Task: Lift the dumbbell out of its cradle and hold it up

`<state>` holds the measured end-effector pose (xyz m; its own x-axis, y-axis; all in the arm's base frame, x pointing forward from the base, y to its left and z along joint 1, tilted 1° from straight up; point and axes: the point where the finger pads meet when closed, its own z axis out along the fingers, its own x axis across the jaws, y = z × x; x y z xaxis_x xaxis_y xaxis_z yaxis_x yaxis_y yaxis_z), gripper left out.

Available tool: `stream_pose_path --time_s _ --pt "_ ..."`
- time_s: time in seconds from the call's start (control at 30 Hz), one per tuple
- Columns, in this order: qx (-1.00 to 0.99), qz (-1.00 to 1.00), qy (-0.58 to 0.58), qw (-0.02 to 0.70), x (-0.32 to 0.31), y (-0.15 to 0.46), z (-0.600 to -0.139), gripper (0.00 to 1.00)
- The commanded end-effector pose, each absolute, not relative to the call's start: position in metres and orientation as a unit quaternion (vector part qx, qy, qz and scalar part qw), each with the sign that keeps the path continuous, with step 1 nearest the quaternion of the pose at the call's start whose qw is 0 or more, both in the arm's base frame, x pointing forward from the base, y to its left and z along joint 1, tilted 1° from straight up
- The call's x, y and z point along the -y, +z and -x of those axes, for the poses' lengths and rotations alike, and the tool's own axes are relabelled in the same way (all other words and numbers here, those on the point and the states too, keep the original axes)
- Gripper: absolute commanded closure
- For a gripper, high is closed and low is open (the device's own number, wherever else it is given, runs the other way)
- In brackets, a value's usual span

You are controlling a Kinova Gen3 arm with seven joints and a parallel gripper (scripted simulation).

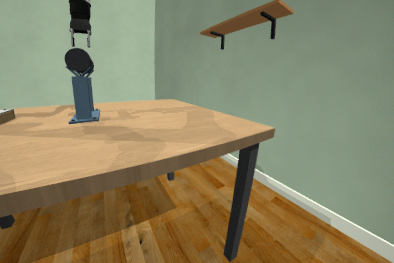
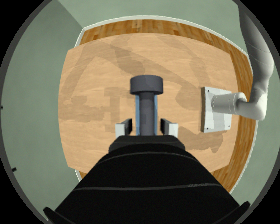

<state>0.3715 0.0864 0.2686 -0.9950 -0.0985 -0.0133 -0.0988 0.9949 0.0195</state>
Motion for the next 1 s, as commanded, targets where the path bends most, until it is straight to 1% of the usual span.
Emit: stream_pose_path --time_s 0.0,0.07,0.13,0.33,0.83,0.87,0.97 --pt "-0.999 0.053 0.01 0.002 -0.084 0.248 -0.369 0.0" --pt "-0.999 0.053 0.01 0.003 -0.085 0.229 -0.369 0.0" --pt "-0.999 0.053 0.01 0.003 -0.085 0.229 -0.369 0.0" --pt "-0.999 0.053 0.01 0.003 -0.085 0.19 -0.369 0.0" --pt "-0.999 0.053 0.01 0.003 -0.085 0.187 -0.369 0.0" --pt "-0.999 0.053 0.01 0.003 -0.085 0.187 -0.369 1.0" --pt "-0.999 0.053 0.01 0.003 -0.085 0.187 -0.369 1.0"
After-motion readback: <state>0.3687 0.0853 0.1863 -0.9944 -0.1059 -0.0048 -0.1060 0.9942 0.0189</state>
